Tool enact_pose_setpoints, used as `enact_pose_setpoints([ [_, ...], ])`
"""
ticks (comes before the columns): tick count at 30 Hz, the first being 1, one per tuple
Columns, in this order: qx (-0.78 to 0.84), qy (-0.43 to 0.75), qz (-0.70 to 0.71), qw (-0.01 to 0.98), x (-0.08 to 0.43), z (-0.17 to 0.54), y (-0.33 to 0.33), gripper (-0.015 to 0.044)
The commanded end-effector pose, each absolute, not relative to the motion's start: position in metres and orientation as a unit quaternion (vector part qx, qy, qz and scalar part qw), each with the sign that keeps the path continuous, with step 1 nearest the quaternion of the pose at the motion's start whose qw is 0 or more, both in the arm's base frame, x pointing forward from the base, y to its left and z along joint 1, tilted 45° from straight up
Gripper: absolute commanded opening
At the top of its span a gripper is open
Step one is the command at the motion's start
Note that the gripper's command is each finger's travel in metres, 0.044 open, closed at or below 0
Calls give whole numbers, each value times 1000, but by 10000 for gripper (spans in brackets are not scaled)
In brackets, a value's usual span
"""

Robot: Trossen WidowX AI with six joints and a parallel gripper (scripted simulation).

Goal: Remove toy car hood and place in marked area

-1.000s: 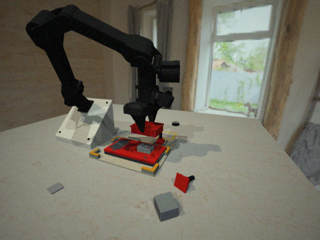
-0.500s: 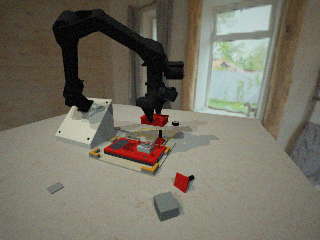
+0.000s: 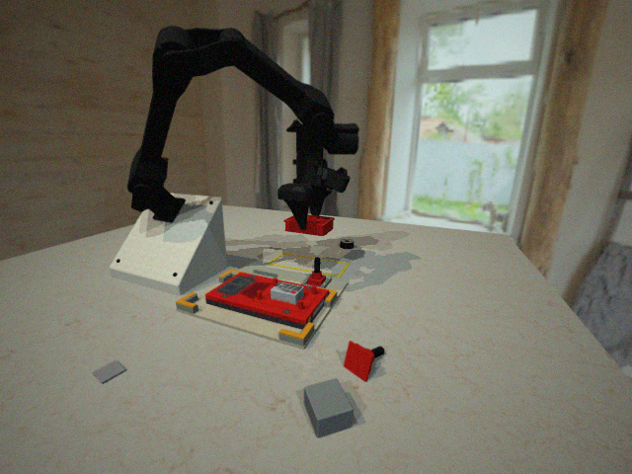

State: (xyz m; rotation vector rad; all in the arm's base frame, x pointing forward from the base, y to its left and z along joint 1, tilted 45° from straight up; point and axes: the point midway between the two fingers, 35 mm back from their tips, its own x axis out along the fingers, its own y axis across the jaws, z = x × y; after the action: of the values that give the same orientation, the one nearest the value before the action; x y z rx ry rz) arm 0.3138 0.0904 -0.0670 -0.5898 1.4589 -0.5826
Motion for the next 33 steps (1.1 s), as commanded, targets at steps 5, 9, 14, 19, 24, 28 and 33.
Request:
enact_pose_setpoints([
  [5,-263,644,-263,668,301,-85,109,0],
  [9,-263,644,-262,668,302,-85,108,0],
  [14,-263,644,-262,668,302,-88,106,0],
  [19,-263,644,-262,668,302,-91,103,0],
  [24,-263,644,-262,668,303,-93,101,0],
  [28,-263,644,-262,668,303,-96,99,0],
  [33,-263,644,-262,668,304,-98,97,0],
])
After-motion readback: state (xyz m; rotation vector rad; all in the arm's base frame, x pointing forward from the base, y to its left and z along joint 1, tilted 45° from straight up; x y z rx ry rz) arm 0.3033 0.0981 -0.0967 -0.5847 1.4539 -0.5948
